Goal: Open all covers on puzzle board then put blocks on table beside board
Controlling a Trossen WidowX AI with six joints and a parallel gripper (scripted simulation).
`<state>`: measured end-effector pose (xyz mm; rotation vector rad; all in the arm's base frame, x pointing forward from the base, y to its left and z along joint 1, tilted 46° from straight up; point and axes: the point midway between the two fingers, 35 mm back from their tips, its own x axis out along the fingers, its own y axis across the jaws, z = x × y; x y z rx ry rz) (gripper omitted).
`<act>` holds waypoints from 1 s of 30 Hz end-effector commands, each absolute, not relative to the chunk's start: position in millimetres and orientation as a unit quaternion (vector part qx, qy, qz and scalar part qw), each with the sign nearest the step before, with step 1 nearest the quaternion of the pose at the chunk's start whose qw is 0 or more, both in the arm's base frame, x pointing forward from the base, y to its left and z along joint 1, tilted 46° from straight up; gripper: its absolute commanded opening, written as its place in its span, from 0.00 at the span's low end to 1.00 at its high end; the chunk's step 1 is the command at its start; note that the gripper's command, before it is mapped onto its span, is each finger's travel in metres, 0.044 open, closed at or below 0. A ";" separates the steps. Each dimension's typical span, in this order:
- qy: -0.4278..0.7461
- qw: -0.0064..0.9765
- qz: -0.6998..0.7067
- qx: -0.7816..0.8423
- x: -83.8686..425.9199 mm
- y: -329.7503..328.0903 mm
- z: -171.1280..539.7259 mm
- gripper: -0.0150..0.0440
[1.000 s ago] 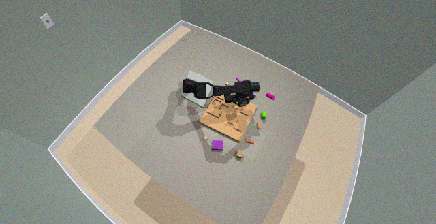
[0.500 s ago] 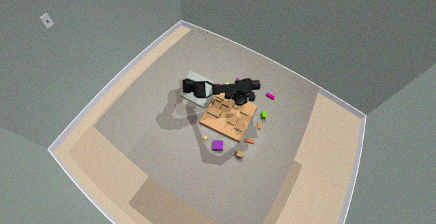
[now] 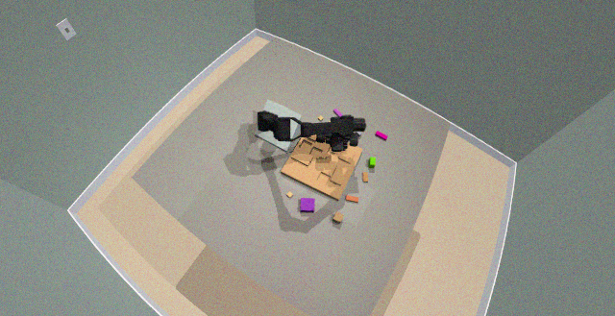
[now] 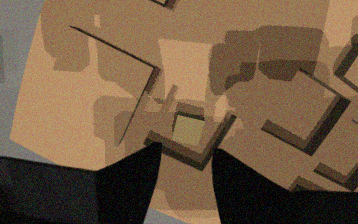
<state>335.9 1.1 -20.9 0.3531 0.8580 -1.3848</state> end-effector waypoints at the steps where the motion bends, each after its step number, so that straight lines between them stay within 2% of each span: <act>1: 0.382 0.672 -0.616 0.153 334.4 -4.8 -25.9 0.50; 30: 0.382 0.672 -0.616 0.153 334.4 -7.8 -28.9 0.50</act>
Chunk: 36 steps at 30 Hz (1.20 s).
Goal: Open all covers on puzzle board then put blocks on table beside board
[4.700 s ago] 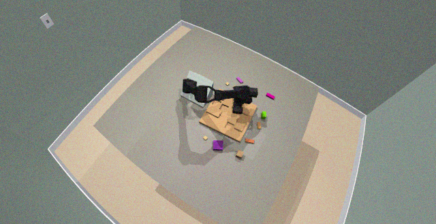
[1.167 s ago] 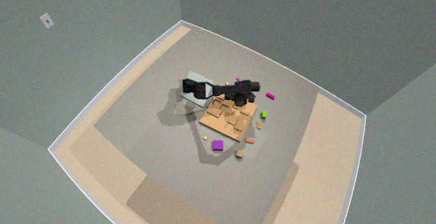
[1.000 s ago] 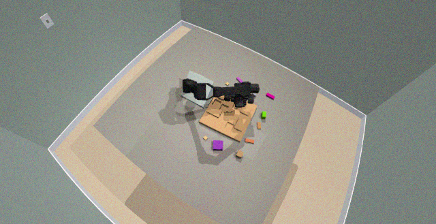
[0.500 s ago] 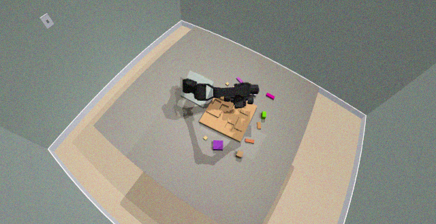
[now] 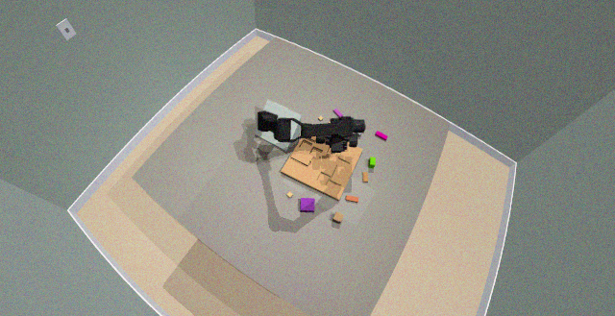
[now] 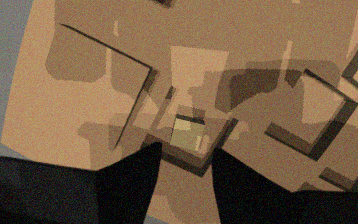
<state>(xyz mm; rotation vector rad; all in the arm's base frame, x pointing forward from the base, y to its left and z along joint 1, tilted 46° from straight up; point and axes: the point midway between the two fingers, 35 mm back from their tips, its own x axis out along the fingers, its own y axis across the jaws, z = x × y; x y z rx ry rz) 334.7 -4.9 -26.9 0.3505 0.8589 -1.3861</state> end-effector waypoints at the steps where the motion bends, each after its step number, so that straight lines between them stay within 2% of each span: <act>1: 0.382 0.672 -0.616 0.153 334.3 -8.5 -29.6 0.50; 36: 0.382 0.672 -0.616 0.153 332.9 -26.7 -47.8 0.50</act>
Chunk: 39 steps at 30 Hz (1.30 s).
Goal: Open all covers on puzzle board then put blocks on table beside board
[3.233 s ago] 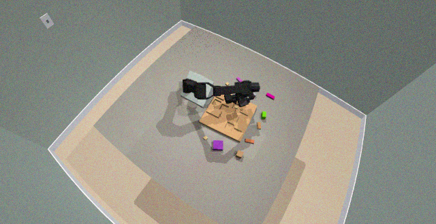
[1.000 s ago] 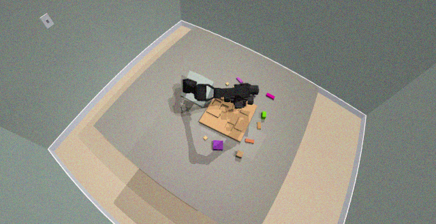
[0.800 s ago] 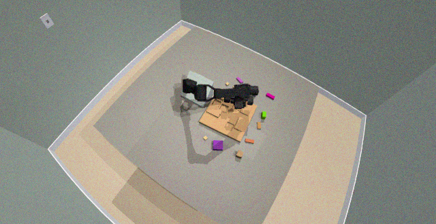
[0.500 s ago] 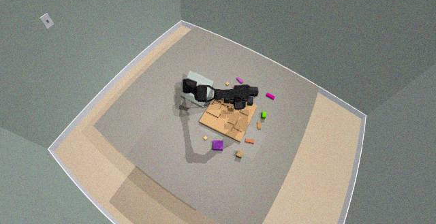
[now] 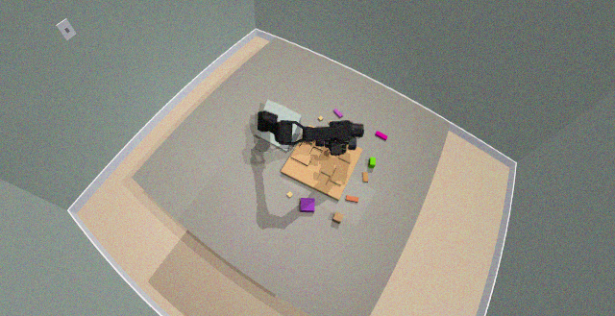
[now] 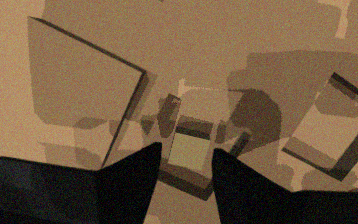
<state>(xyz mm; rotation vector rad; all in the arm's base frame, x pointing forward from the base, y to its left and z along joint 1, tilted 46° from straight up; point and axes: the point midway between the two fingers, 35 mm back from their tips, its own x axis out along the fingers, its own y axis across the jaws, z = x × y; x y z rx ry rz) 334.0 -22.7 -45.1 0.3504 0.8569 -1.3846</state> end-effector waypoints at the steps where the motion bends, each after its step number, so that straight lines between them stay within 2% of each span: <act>1: 0.381 0.672 -0.616 0.153 332.8 -27.4 -48.4 0.50; 6: 0.381 0.672 -0.616 0.153 332.7 -28.4 -49.4 0.50; 16: 0.381 0.672 -0.616 0.155 333.5 -26.0 -48.0 0.39; 39: 0.382 0.672 -0.615 0.155 335.7 -7.9 -31.1 0.39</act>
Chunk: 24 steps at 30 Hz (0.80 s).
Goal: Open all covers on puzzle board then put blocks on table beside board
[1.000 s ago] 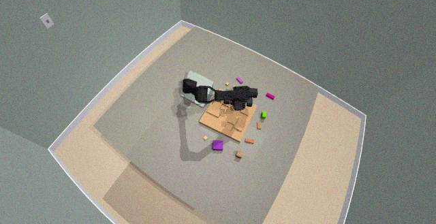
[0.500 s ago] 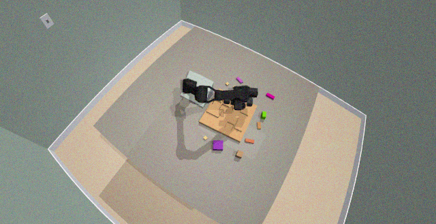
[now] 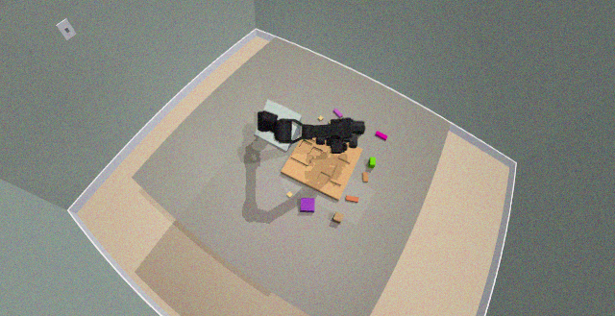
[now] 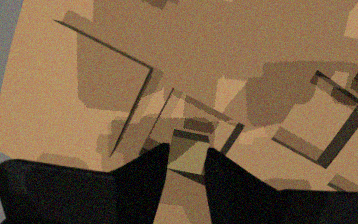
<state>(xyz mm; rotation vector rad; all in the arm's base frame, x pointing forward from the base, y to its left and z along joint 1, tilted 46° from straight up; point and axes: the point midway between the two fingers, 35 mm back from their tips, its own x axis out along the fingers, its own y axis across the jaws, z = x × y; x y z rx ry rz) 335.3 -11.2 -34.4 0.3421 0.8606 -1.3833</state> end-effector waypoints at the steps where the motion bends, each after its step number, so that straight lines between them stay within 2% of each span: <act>1: 0.382 0.672 -0.615 0.155 335.8 -6.9 -30.2 0.39; 24: 0.383 0.672 -0.615 0.154 338.2 20.8 -3.6 0.39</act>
